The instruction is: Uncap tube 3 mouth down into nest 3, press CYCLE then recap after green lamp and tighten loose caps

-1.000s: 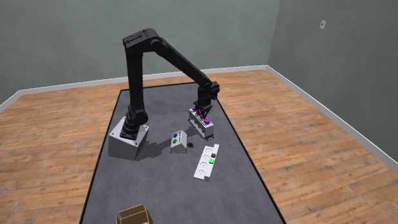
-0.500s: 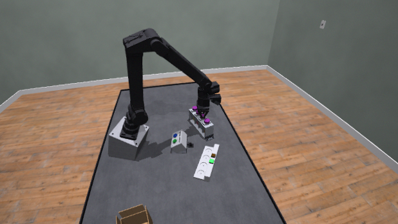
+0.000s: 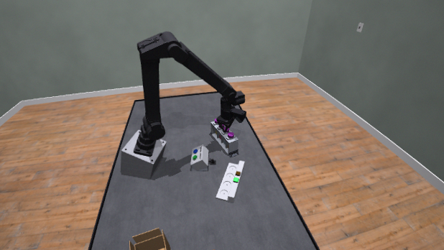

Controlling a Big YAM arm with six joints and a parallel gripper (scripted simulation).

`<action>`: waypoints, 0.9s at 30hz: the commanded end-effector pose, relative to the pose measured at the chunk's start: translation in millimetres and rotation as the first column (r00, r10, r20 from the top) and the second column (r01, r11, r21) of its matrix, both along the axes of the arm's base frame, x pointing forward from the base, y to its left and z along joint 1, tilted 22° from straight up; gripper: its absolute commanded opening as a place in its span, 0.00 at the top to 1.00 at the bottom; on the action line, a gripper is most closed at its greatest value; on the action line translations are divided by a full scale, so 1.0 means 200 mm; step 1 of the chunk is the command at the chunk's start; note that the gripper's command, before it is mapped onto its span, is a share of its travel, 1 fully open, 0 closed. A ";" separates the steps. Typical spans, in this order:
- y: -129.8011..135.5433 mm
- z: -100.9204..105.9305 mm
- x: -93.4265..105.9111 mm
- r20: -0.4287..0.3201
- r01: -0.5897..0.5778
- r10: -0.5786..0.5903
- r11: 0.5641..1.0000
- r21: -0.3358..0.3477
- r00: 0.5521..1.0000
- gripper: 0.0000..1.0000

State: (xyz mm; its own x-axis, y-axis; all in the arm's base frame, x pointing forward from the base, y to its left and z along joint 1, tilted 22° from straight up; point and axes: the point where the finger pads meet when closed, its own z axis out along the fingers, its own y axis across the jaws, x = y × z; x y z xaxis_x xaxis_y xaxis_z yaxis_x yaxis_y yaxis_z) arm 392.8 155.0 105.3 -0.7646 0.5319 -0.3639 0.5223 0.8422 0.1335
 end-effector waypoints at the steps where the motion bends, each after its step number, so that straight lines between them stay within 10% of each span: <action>1: 0.02 0.03 -0.02 0.008 0.248 -0.251 0.961 0.118 0.968 1.00; 6: 0.02 0.03 -0.02 0.002 0.366 -0.372 0.915 0.171 0.928 1.00; 12: 0.03 0.03 -0.02 -0.037 0.603 -0.619 0.746 0.284 0.784 1.00; 23: 0.03 0.05 0.03 -0.025 0.597 -0.618 0.746 0.294 0.785 1.00; 24: 0.03 0.05 0.03 -0.025 0.597 -0.618 0.746 0.294 0.785 0.51; 27: 0.03 0.05 0.03 -0.025 0.597 -0.618 0.746 0.294 0.785 0.51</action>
State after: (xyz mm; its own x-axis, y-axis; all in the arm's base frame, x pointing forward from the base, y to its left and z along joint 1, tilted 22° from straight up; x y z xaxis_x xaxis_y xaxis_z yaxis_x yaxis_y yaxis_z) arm 392.1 155.6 104.8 -0.2443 0.9513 -0.1881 0.8941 0.2961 0.3361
